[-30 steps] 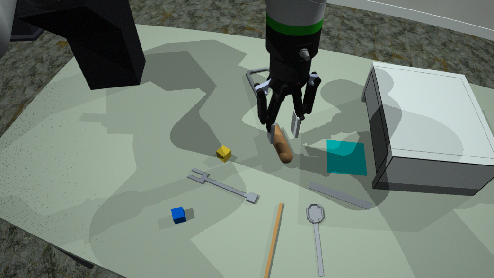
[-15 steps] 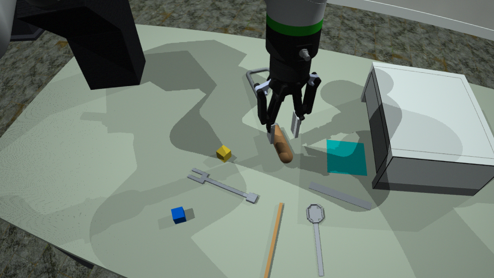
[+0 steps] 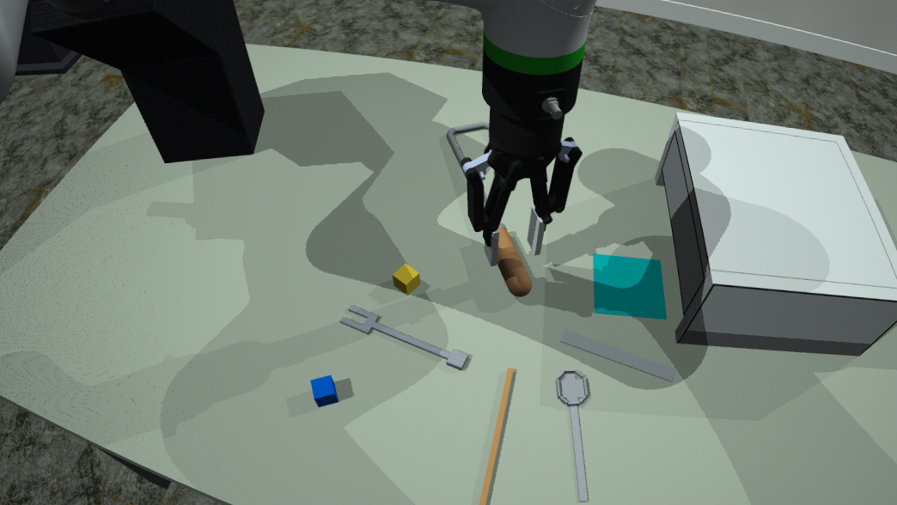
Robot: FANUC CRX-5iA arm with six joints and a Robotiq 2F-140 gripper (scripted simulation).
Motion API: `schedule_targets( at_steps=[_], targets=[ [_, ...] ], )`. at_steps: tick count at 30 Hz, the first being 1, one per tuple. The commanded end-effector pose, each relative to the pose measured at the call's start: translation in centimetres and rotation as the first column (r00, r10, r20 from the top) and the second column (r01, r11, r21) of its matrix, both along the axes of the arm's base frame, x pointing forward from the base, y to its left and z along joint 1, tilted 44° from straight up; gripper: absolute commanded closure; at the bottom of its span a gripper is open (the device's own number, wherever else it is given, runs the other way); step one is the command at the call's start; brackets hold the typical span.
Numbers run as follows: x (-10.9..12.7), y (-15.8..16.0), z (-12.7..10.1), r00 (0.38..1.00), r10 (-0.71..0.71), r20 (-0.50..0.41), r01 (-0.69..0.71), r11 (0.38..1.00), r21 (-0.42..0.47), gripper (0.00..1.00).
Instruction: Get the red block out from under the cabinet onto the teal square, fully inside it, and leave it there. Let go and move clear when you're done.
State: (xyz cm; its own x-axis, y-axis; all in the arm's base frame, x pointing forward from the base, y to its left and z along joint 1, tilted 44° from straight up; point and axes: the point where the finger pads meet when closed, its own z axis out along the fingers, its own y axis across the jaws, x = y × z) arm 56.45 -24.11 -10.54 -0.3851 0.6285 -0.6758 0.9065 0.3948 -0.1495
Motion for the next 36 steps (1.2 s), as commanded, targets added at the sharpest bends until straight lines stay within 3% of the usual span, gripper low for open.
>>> schedule_targets(
  at_steps=[1,36],
  targets=[
    [0.1,-0.3,-0.4,1.0,0.0,0.0,0.0,1.0,0.0,0.65],
    [0.8,-2.9,-3.1,1.0,0.0,0.0,0.0,1.0,0.0,0.65]
  ],
)
